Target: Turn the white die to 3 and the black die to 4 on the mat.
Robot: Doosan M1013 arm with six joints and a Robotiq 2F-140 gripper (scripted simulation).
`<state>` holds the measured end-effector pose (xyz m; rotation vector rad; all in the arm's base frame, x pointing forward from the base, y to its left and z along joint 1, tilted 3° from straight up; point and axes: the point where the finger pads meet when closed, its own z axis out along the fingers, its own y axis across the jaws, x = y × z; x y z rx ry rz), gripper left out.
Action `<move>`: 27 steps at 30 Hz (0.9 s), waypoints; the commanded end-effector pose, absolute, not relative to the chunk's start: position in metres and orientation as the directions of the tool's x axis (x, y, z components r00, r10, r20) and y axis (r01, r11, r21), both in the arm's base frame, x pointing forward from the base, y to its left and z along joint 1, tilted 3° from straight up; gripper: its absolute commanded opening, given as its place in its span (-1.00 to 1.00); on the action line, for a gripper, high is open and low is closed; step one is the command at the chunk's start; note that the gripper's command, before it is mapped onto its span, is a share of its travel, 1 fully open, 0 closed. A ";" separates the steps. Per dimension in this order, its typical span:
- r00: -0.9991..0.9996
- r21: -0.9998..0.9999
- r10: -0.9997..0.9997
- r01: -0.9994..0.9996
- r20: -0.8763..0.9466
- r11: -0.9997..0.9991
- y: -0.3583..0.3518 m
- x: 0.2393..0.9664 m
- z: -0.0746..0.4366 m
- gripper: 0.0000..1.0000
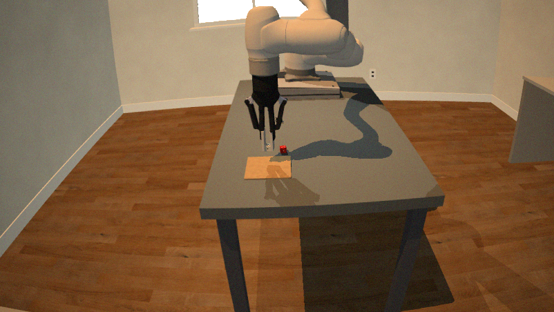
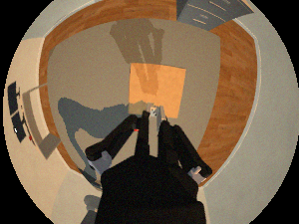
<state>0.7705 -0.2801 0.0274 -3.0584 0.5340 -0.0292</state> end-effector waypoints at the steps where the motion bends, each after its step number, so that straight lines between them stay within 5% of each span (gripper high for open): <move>1: 0.942 -0.046 -0.336 -0.336 0.010 -0.941 -0.276 0.770 0.016 -0.63; 27: 0.942 -0.046 -0.336 -0.336 0.010 -0.941 -0.275 0.771 -0.011 -0.63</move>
